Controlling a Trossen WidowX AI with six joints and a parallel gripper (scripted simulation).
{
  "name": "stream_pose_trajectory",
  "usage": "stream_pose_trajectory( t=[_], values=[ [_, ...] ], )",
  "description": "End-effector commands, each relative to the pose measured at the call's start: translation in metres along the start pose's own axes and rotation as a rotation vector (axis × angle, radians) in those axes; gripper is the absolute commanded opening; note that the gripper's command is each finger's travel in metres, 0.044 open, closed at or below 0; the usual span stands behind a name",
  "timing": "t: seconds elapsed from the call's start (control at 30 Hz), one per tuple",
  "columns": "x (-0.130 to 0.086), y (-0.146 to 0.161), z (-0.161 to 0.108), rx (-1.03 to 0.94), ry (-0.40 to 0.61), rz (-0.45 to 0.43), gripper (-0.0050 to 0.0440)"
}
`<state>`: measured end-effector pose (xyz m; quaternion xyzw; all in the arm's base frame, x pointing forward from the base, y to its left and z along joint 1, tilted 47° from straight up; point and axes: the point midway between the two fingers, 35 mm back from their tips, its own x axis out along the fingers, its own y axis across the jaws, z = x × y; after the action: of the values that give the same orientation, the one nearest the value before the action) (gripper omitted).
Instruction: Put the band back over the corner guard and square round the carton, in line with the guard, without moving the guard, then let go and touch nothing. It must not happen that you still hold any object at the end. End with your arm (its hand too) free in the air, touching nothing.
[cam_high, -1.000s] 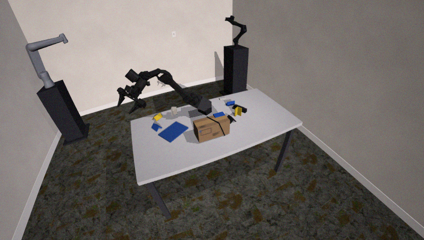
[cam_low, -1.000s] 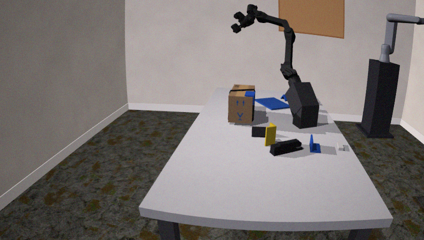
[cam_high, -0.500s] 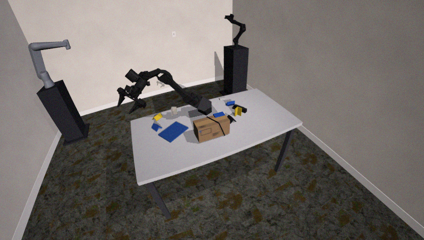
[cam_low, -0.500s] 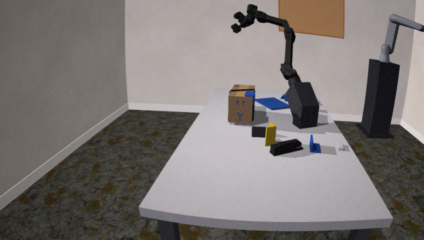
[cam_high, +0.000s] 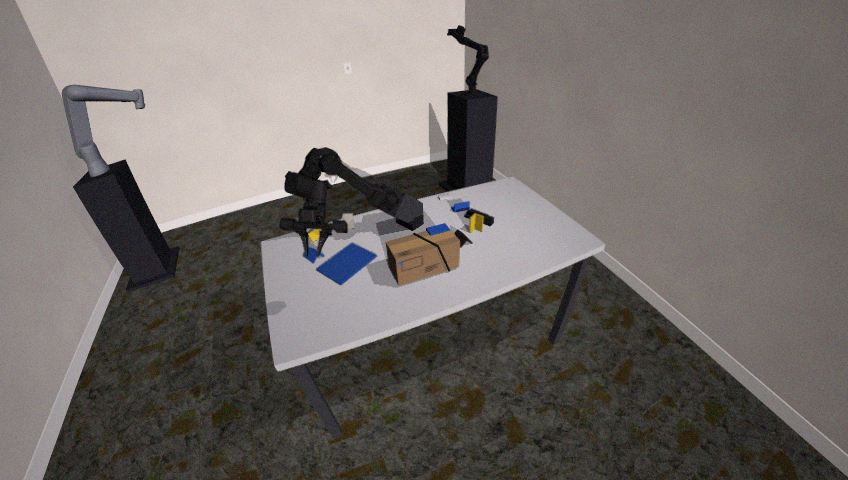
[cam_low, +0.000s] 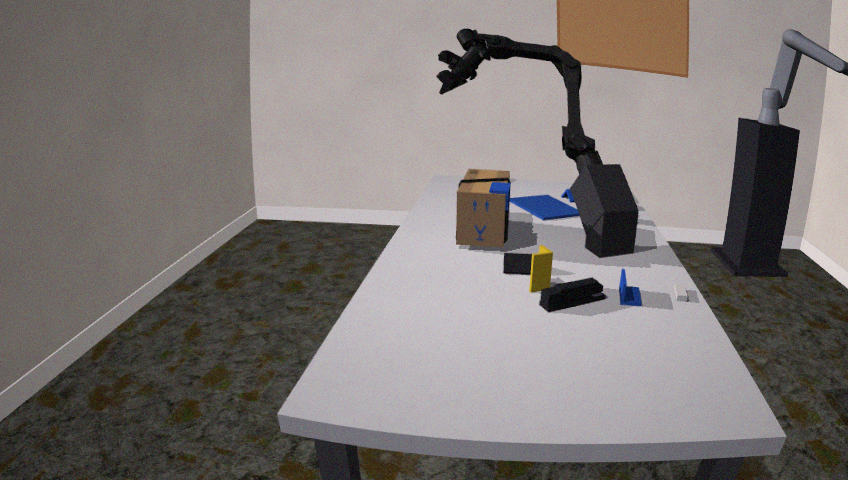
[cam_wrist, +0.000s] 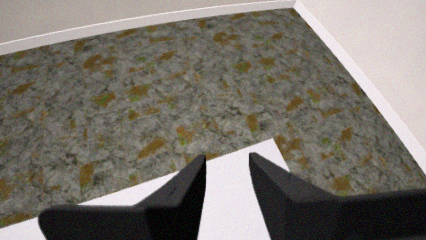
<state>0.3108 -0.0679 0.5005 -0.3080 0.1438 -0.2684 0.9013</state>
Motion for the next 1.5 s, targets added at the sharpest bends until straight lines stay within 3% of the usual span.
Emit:
stream_pose_trajectory(
  t=[0.0, 0.03, 0.27, 0.5, 0.57, 0.63, 0.8, 0.97, 1.47],
  values=[
    [0.011, 0.041, -0.011, -0.008, 0.049, 0.082, 0.0117],
    [0.013, 0.078, -0.022, -0.028, 0.094, 0.156, 0.0117],
    [0.003, 0.175, -0.064, -0.111, 0.231, 0.335, 0.0117],
    [-0.033, 0.260, -0.125, -0.254, 0.392, 0.470, 0.0117],
    [-0.033, 0.260, -0.125, -0.254, 0.392, 0.470, 0.0117],
    [-0.058, 0.290, -0.161, -0.346, 0.471, 0.506, 0.0117],
    [-0.095, 0.316, -0.216, -0.504, 0.570, 0.513, 0.0117],
    [-0.132, 0.318, -0.276, -0.706, 0.642, 0.454, 0.0117],
    [-0.134, 0.317, -0.281, -0.720, 0.646, 0.445, 0.0117]
  ],
)
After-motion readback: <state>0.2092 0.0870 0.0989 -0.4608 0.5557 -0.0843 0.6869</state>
